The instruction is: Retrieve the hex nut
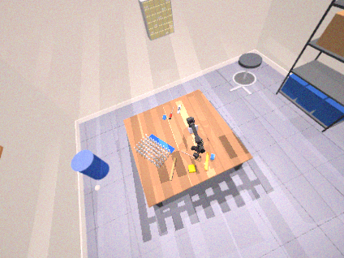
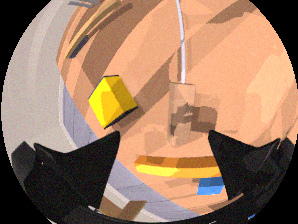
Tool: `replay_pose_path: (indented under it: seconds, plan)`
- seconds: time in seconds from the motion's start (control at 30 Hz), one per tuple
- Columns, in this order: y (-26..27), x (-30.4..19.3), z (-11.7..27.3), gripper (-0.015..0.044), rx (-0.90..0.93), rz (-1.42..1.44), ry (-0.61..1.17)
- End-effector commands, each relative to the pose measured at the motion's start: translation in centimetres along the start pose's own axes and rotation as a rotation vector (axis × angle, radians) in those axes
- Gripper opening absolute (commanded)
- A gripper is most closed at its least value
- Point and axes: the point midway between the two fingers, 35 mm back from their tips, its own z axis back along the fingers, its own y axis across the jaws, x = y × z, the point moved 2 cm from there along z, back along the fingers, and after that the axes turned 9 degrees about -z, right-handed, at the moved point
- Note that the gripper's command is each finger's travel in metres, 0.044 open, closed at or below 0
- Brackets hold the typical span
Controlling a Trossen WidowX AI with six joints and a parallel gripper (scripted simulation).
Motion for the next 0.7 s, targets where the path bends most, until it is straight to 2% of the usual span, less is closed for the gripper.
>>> replay_pose_path:
  seconds: [0.0,0.2,0.4,0.67]
  plan:
    - [0.03,-0.25,0.16,0.0440,0.006,-0.006,-0.001]
    - [0.03,-0.25,0.16,0.0440,0.006,-0.006,-0.001]
    - [0.03,-0.25,0.16,0.0282,0.006,-0.006,-0.001]
    - [0.03,-0.25,0.16,0.0280,0.006,-0.006,-0.001]
